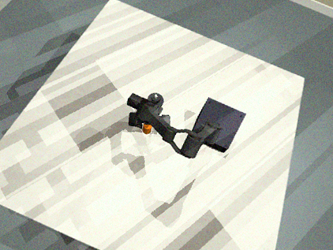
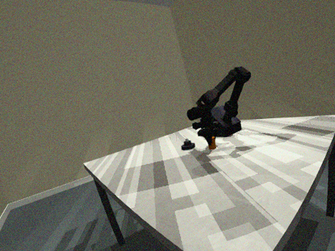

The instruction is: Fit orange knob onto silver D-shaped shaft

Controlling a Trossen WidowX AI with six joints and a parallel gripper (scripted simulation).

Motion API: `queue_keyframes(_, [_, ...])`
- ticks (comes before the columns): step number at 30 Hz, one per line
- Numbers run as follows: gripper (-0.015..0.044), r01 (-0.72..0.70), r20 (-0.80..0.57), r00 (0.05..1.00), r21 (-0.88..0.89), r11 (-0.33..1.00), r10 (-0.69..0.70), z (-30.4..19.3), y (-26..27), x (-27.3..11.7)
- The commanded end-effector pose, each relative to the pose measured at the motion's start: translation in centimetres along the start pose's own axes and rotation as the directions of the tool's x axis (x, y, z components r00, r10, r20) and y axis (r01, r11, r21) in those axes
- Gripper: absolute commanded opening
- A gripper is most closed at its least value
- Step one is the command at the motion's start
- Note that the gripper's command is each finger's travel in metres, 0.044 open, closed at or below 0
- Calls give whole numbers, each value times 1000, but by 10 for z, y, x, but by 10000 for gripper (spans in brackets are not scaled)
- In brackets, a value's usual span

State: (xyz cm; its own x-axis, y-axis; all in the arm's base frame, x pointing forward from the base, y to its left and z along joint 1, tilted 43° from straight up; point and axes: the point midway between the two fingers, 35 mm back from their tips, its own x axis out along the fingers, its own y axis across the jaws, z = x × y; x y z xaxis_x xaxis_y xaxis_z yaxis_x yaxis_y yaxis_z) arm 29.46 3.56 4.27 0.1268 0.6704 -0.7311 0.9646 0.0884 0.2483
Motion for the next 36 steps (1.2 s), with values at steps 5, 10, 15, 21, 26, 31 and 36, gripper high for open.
queue_keyframes(5, [440,-29,12,999,-7,1000,29,0,2,-64])
queue_keyframes(10, [440,-29,12,999,-7,1000,29,0,2,-64])
queue_keyframes(15, [440,-30,11,999,-8,1000,30,0,3,-49])
queue_keyframes(21, [440,-30,12,999,-8,1000,30,1,3,-42])
queue_keyframes(26, [440,-29,13,999,-8,1000,30,2,4,-33])
queue_keyframes(31, [440,-30,13,999,-8,1000,30,2,5,-25])
queue_keyframes(36, [440,-30,13,999,-8,1000,30,2,5,-17])
